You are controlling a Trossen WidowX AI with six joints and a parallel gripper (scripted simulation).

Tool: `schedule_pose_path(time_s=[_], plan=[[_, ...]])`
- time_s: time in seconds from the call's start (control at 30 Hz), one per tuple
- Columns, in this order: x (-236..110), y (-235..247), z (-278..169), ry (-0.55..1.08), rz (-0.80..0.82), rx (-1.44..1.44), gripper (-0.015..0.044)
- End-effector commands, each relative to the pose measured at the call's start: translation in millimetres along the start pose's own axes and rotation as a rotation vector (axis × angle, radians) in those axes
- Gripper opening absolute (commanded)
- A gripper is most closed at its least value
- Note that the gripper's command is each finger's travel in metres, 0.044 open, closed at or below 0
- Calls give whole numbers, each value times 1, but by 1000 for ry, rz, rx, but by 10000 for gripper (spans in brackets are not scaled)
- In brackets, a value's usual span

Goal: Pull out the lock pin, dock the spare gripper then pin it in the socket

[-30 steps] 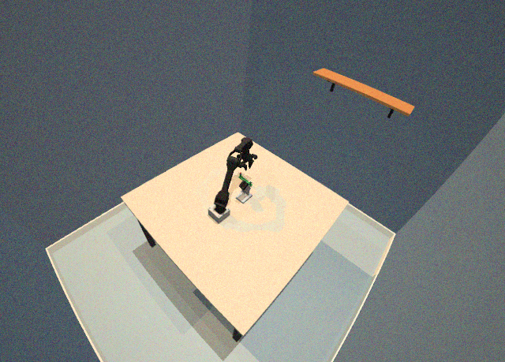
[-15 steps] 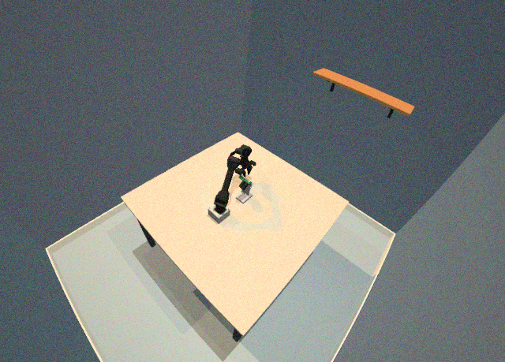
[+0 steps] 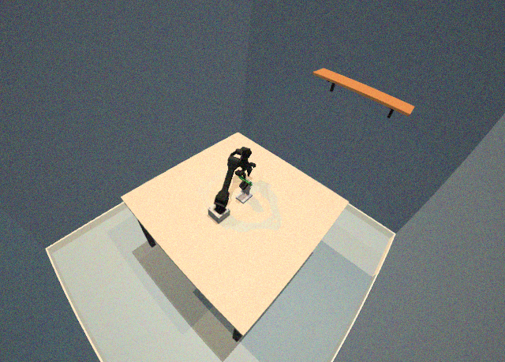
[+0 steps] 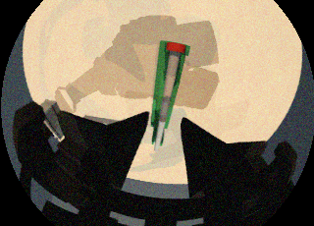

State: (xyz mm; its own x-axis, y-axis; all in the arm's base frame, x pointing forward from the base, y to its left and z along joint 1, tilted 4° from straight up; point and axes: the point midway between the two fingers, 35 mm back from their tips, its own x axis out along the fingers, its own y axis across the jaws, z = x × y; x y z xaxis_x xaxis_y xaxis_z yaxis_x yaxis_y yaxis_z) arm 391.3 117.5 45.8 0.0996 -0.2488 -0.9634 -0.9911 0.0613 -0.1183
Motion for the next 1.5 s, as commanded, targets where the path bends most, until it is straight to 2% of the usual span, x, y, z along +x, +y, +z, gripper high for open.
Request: schedule_pose_path(time_s=[0.0,0.47,0.9,1.13,1.47], plan=[[11,2,1,9,11,-9,180],[33,3,6,10,11,-9,180],[34,3,6,10,11,-9,180],[34,3,6,10,11,-9,0],[30,3,5,10,11,-9,0]])
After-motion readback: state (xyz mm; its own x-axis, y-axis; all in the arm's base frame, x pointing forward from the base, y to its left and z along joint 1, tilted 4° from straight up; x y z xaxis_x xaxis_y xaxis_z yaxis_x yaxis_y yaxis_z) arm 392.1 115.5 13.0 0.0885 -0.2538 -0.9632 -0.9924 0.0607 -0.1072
